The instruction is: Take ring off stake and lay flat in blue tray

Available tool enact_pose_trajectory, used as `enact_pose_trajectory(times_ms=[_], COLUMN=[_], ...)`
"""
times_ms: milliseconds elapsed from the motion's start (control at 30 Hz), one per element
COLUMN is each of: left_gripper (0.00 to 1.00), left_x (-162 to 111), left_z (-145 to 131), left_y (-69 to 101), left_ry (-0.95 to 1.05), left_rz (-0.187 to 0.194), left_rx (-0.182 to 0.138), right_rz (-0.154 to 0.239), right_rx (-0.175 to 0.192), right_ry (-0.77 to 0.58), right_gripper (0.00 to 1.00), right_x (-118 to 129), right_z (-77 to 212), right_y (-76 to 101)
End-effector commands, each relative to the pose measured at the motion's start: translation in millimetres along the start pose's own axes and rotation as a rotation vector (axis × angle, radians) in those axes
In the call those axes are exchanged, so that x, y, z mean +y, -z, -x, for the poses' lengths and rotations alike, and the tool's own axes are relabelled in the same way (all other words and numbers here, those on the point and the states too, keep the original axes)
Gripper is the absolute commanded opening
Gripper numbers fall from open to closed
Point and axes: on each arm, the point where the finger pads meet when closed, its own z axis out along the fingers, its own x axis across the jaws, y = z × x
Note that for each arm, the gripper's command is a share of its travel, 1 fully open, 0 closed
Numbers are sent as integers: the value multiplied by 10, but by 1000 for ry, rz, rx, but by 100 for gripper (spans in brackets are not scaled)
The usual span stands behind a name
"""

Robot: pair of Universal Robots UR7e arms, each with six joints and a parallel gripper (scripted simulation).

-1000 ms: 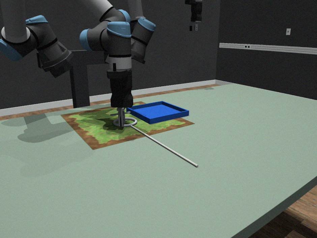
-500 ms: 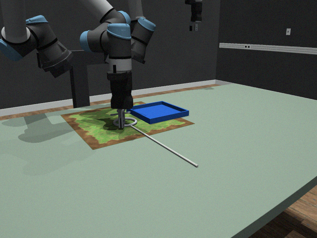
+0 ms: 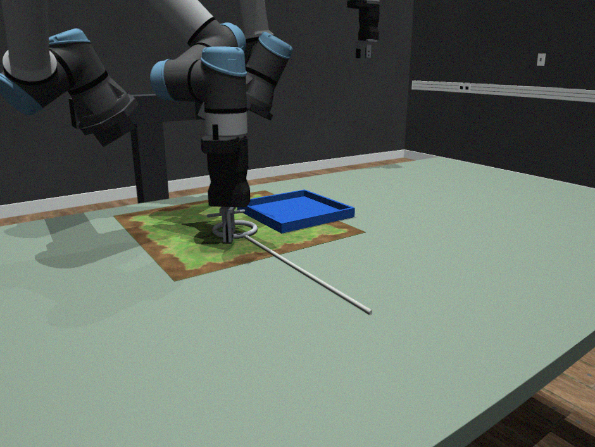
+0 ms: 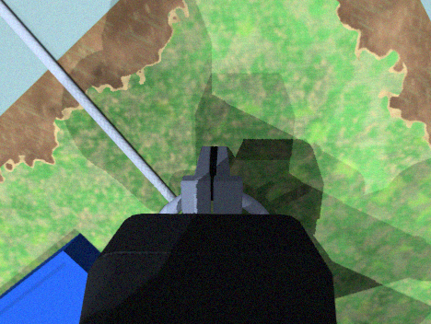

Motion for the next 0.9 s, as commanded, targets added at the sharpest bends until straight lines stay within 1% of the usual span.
enact_pose_trajectory(times_ms=[0, 333, 867], left_gripper=[100, 100, 100], left_x=[-12, -12, -12], left_z=[-13, -13, -13], left_y=[-3, -3, -3], left_ry=[4, 4, 4], left_rz=[-1, -1, -1], left_rx=[1, 1, 1], right_rz=[-3, -3, -2], right_rx=[-4, -4, -3], right_ry=[-4, -3, 0], right_gripper=[0, 0, 0], right_x=[-28, -25, 99], right_z=[12, 11, 8], right_y=[1, -2, -1])
